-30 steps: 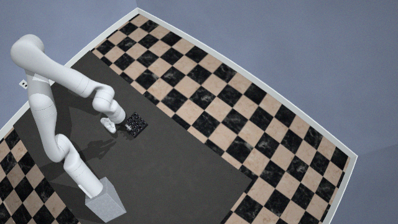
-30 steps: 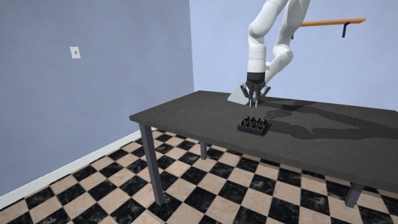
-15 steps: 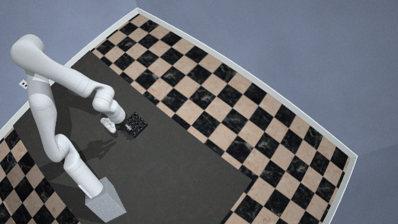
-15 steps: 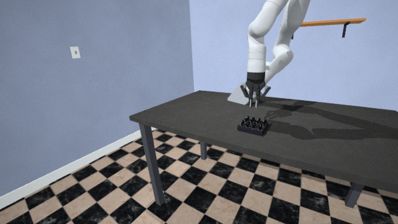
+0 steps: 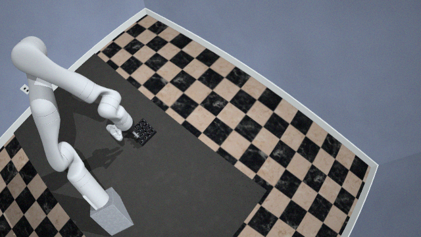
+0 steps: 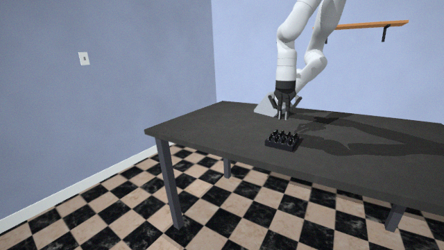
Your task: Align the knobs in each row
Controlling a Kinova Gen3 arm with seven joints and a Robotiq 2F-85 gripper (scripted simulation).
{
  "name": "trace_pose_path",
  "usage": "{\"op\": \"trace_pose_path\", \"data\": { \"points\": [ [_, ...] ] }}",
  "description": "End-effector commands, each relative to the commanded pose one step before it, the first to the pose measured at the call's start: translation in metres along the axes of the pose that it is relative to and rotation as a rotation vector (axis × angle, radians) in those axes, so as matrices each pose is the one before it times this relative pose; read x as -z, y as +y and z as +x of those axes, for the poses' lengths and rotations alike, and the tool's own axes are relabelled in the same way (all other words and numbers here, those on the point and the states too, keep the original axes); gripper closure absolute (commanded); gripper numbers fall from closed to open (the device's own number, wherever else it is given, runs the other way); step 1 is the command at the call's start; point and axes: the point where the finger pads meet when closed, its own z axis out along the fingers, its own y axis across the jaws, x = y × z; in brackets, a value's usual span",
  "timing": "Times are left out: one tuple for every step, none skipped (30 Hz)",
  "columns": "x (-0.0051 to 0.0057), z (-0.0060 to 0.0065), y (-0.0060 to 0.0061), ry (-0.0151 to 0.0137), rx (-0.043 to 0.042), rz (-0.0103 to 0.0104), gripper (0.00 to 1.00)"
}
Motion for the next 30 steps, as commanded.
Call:
{"op": "trace_pose_path", "data": {
  "points": [
    [0.00025, -0.00197, 0.00113, -0.00356, -0.00767, -0.00199, 0.81],
    [-0.00027, 0.00011, 0.00003, 0.00022, -0.00011, -0.00008, 0.81],
    [-0.00034, 0.00014, 0.00004, 0.00028, -0.00013, -0.0001, 0.81],
    [-0.00042, 0.00017, 0.00005, 0.00035, -0.00016, -0.00012, 0.81],
    [-0.00049, 0.0002, 0.00006, 0.00042, -0.00019, -0.00014, 0.81],
    [0.0, 0.0, 0.0, 0.0, 0.0, 0.0, 0.81],
    [0.0, 0.0, 0.0, 0.0, 0.0, 0.0, 0.81],
    [-0.00058, 0.00023, 0.00006, 0.00049, -0.00023, -0.00017, 0.81],
    [-0.00066, 0.00027, 0.00007, 0.00057, -0.00026, -0.00019, 0.81],
    [-0.00074, 0.00031, 0.00008, 0.00065, -0.0003, -0.0002, 0.81],
    [-0.00082, 0.00034, 0.00009, 0.00071, -0.00032, -0.00022, 0.81],
    [-0.00087, 0.00031, 0.00009, 0.0006, -0.00027, -0.0002, 0.81],
    [-0.00088, 0.00017, 0.00006, 0.00029, -0.00012, -0.00012, 0.81],
    [-0.00091, 0.00004, 0.00003, 0.0001, -0.00003, -0.00005, 0.81],
    [-0.00097, -0.00001, 0.00002, 0.00002, 0.0, -0.00002, 0.81],
    [-0.00103, 0.00001, 0.00002, 0.00004, -0.00001, -0.00001, 0.81],
    [-0.00108, 0.00001, 0.00003, 0.00005, -0.00001, -0.00002, 0.81],
    [-0.00113, -0.00001, 0.00003, 0.00001, 0.00001, -0.00004, 0.81],
    [-0.00118, 0.0, 0.00003, 0.00004, 0.0, -0.00003, 0.81],
    [-0.00122, 0.00002, 0.00003, 0.00008, -0.00002, -0.00002, 0.81],
    [-0.00126, 0.0, 0.00003, 0.00003, -0.00005, -0.00003, 0.81],
    [-0.00128, -0.00019, 0.00011, -0.00052, -0.00095, -0.0003, 0.81],
    [0.0, 0.0, 0.0, 0.0, 0.0, 0.0, 0.81],
    [0.0, 0.0, 0.0, 0.0, 0.0, 0.0, 0.81],
    [-0.00114, -0.00083, -0.00026, -0.00098, 0.00167, 0.00068, 0.81],
    [-0.00141, 0.00044, 0.00012, 0.00073, -0.00025, -0.00021, 0.81],
    [-0.00142, 0.0002, 0.00024, -0.00003, 0.00084, -0.00061, 0.81],
    [-0.00137, -0.00014, 0.0002, -0.00061, -0.00046, -0.00054, 0.81],
    [-0.00134, -0.0001, 0.00006, -0.00021, -0.0004, -0.00011, 0.81],
    [-0.00133, -0.00005, -0.00002, 0.00004, 0.00035, 0.00011, 0.81]
  ]
}}
